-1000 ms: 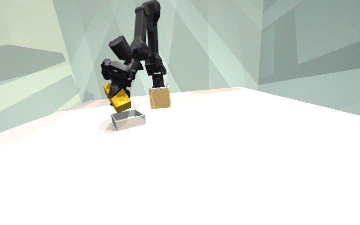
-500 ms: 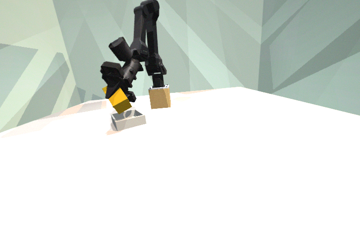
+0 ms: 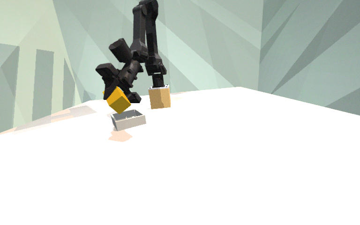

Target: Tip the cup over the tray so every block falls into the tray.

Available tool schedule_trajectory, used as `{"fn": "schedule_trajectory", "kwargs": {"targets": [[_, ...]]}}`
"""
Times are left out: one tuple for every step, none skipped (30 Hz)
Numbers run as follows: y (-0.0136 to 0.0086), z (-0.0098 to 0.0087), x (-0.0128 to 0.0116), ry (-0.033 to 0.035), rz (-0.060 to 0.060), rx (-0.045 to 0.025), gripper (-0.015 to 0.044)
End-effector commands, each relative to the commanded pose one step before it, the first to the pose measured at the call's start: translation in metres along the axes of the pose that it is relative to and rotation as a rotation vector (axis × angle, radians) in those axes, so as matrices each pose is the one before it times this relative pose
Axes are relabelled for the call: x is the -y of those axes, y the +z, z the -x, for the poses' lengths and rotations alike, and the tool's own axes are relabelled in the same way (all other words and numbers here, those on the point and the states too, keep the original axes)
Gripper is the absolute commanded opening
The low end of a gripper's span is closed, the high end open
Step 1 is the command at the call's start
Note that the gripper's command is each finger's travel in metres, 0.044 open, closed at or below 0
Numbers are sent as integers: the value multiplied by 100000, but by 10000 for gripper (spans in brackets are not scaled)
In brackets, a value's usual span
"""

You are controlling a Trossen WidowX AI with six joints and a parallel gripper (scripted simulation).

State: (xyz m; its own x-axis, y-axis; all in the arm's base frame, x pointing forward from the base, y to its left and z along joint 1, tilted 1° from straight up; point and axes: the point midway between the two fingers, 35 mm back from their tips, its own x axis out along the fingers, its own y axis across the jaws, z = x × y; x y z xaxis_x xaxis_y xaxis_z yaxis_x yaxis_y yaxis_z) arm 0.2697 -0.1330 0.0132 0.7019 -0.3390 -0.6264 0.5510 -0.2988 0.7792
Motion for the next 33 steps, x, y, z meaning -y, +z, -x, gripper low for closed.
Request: {"fn": "schedule_trajectory", "kwargs": {"targets": [[39,-98,6,368,-8748,320,0],[1,-24,20,-1,-2185,0,0],[1,-24,20,-1,-2185,0,0],[1,-24,20,-1,-2185,0,0],[2,-24,20,-1,-2185,0,0],[2,-24,20,-1,-2185,0,0],[3,-24,20,-1,-2185,0,0],[3,-24,20,-1,-2185,0,0],[4,-24,20,-1,-2185,0,0],[4,-24,20,-1,-2185,0,0],[4,-24,20,-1,-2185,0,0],[5,-24,19,-1,-2185,0,0],[5,-24,19,-1,-2185,0,0],[6,-24,19,-1,-2185,0,0],[6,-24,19,-1,-2185,0,0],[7,-24,19,-1,-2185,0,0],[7,-24,19,-1,-2185,0,0],[8,-23,19,-1,-2185,0,0],[8,-23,19,-1,-2185,0,0],[8,-23,19,-1,-2185,0,0],[9,-23,19,-1,-2185,0,0],[9,-23,18,-1,-2185,0,0],[10,-23,18,-1,-2185,0,0],[10,-23,18,-1,-2185,0,0],[10,-23,18,-1,-2185,0,0],[11,-23,18,-1,-2185,0,0],[11,-23,17,-1,-2185,0,0],[12,-23,17,-1,-2185,0,0],[12,-23,17,-1,-2185,0,0],[12,-23,17,-1,-2185,0,0],[13,-23,17,-1,-2185,0,0],[13,-23,16,-1,-2185,0,0],[14,-23,16,-1,-2185,0,0]]}}
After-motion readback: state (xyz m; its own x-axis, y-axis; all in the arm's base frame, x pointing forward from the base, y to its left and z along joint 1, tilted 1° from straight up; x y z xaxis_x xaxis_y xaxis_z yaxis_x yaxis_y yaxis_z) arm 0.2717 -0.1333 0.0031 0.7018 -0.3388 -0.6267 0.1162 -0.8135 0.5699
